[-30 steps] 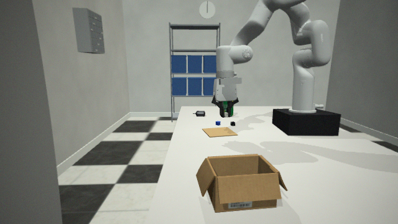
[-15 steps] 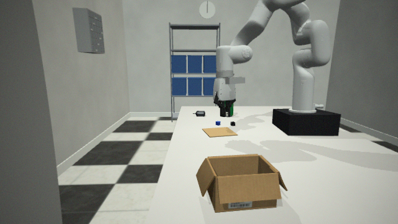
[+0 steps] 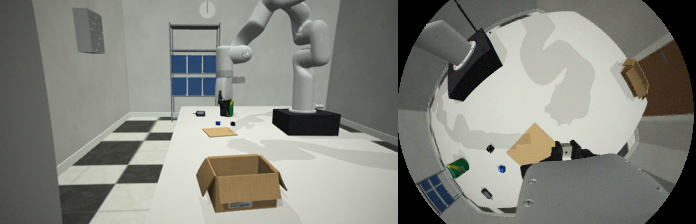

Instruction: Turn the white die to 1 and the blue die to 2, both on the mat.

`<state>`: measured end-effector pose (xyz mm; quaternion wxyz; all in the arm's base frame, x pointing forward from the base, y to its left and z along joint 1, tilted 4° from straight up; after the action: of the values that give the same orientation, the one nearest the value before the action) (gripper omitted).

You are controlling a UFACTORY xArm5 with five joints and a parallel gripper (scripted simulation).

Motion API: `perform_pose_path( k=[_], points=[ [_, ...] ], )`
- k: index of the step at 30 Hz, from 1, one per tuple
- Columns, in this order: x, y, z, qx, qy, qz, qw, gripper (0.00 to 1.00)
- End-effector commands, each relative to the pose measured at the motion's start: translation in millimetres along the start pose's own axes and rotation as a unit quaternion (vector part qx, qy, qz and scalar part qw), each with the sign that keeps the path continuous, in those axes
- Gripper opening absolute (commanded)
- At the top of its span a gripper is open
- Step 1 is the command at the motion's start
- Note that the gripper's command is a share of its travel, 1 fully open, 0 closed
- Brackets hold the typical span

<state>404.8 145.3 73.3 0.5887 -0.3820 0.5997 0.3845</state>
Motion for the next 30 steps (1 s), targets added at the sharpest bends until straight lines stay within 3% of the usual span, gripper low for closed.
perform_pose_path(
  k=[1, 5, 15, 18, 19, 26, 30],
  points=[
    [-1.7, -2.3, -2.7, -0.085, -0.002, -0.002, 0.996, 0.15],
    [-1.9, -3.0, -4.5, -0.124, -0.002, -0.002, 0.992, 0.15],
    [-2.6, -5.5, -11.1, -0.27, -0.002, -0.003, 0.963, 0.15],
    [-2.7, -5.7, -11.5, -0.279, -0.002, -0.003, 0.96, 0.15],
    [-2.9, -6.3, -13.2, -0.317, -0.002, -0.003, 0.949, 0.15],
    [-3.3, -7.6, -16.8, -0.392, -0.001, -0.003, 0.92, 0.15],
    [-3.6, -8.7, -19.7, -0.451, -0.001, -0.004, 0.893, 0.15]
  ],
)
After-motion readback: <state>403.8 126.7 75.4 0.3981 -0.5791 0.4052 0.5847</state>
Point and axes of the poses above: the point where the finger pads meet when closed, its own x axis out along the fingers, its own z axis across the jaws, y = z × x, the point moved 5 cm from there along -x, back along the fingers, and after that the axes turned 6 degrees about -x, right-handed, at the moved point
